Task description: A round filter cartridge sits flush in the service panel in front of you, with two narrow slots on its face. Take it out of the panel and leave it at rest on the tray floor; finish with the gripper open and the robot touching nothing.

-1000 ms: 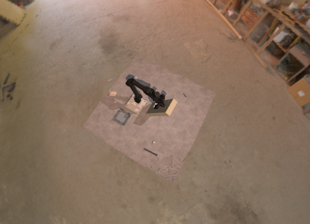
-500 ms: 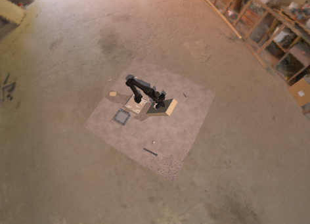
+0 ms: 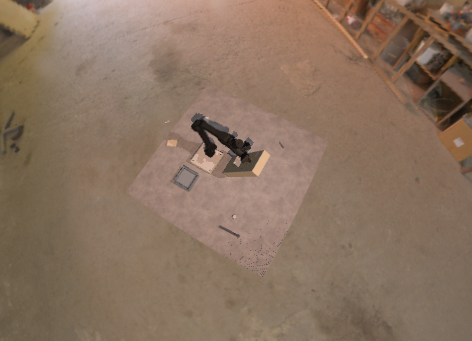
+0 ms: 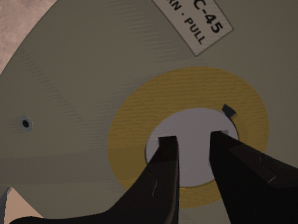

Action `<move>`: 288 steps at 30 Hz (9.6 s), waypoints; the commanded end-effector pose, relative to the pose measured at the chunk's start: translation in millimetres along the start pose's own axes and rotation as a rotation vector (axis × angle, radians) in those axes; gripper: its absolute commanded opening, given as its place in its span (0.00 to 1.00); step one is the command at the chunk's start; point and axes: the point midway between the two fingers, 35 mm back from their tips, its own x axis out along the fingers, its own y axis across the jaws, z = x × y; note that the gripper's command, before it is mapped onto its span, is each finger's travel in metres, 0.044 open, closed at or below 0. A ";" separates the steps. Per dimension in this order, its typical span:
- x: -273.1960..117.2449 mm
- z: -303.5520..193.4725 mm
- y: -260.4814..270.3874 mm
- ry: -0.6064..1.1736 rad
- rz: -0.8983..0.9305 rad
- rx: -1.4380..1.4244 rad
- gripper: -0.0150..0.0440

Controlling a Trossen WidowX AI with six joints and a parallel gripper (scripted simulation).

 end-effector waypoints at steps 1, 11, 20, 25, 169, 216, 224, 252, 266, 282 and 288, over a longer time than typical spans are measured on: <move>9.6 -1.9 -0.8 0.010 0.002 -0.120 0.25; 10.6 -2.0 -0.8 0.009 0.003 -0.469 0.25; 11.2 -2.0 -0.8 0.009 0.005 -0.783 0.25; 11.3 -2.0 -0.8 0.008 0.006 -0.958 0.25; -116.4 31.4 -51.5 0.007 -0.011 -0.935 0.85; -56.9 -35.6 62.9 0.411 0.220 0.998 0.77; -45.4 -38.6 67.7 0.411 0.219 0.998 0.77; -34.7 -40.4 72.2 0.398 0.219 0.996 0.54; -39.4 -26.0 49.4 0.397 0.220 0.996 0.25; -97.5 -7.3 19.7 0.400 0.221 0.996 0.25; -112.0 -5.2 14.1 0.402 0.222 0.995 0.25</move>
